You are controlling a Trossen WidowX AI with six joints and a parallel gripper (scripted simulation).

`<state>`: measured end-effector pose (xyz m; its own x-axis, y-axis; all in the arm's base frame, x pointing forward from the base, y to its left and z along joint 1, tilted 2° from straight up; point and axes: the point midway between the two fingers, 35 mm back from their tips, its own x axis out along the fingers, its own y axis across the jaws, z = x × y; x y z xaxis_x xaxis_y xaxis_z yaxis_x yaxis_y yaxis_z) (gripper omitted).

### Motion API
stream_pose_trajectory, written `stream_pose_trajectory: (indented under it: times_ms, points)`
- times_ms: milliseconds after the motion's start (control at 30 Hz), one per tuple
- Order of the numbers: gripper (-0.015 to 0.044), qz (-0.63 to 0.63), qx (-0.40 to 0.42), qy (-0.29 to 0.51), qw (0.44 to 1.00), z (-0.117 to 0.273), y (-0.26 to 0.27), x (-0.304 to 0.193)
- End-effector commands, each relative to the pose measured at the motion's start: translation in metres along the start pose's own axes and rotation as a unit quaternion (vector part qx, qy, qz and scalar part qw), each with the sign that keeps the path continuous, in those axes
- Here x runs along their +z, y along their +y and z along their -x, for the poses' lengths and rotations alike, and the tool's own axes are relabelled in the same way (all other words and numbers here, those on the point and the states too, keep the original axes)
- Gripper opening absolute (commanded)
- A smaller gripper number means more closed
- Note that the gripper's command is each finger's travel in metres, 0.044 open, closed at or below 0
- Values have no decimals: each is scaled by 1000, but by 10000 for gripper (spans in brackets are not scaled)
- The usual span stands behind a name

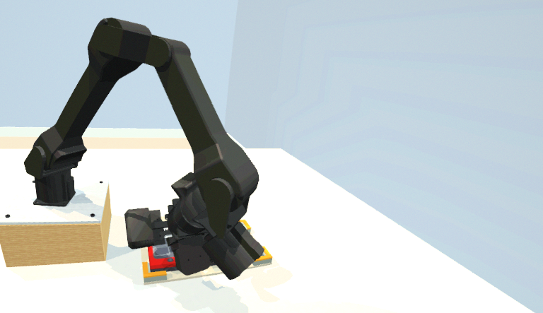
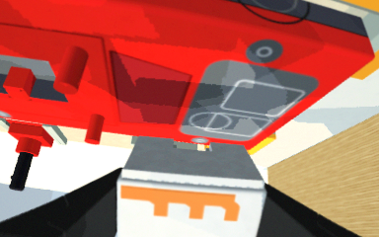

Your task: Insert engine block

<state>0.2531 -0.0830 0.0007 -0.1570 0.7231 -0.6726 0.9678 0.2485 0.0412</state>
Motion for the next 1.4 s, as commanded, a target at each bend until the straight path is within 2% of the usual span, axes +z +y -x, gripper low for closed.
stream_pose_trajectory:
  times_ms: [0, 400, 967, 1100, 1367]
  points:
    - [0, 0, 1, 3, 1000, -6, 0, 6]
    - [0, 0, 1, 3, 1000, -14, 0, 15]
    - [440, -3, 0, 5, 1000, -13, 0, 13]
    - [440, -1, 1, 4, 1000, -11, 0, 13]
    - [440, 0, 1, 2, 1000, 21, 0, 10]
